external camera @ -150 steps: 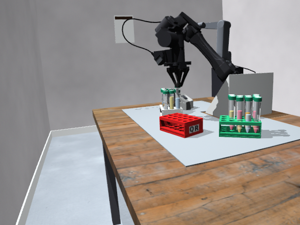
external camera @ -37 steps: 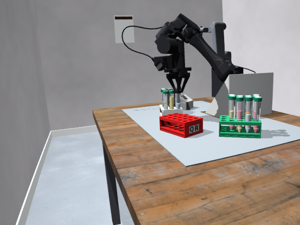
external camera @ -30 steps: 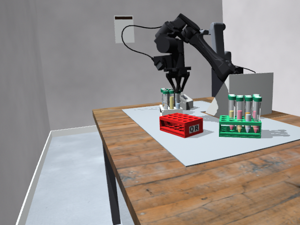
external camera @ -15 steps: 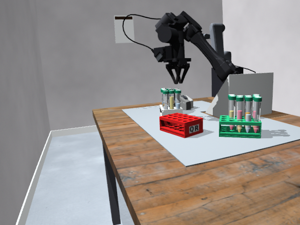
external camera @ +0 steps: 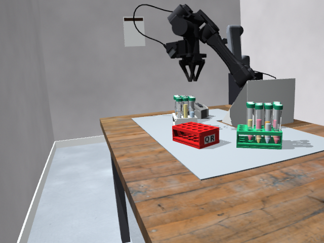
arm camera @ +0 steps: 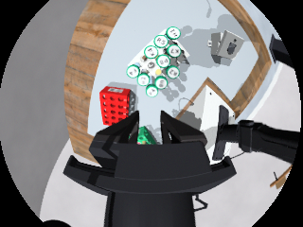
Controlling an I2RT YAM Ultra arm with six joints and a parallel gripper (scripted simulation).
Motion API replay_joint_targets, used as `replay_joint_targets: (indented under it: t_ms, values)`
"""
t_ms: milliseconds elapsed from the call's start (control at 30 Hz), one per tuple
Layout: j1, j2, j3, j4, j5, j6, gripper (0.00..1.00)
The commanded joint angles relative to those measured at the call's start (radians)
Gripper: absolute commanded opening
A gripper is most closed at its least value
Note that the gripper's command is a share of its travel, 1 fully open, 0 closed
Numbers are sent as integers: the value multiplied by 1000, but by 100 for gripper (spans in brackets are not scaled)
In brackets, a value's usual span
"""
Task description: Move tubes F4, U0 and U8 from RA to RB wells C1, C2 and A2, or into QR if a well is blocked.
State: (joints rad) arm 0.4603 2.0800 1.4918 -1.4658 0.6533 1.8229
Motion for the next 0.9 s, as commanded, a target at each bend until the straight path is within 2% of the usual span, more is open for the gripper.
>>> replay_joint_targets:
  t_ms: [0, 333, 467, 867]
  values:
    - [26, -23, 32, -52, 1, 18, 30]
    - [26, 27, 52, -54, 5, 15, 30]
    - [25, 11, 56, -55, 6, 13, 30]
    - [23, 34, 61, -56, 9, 7, 30]
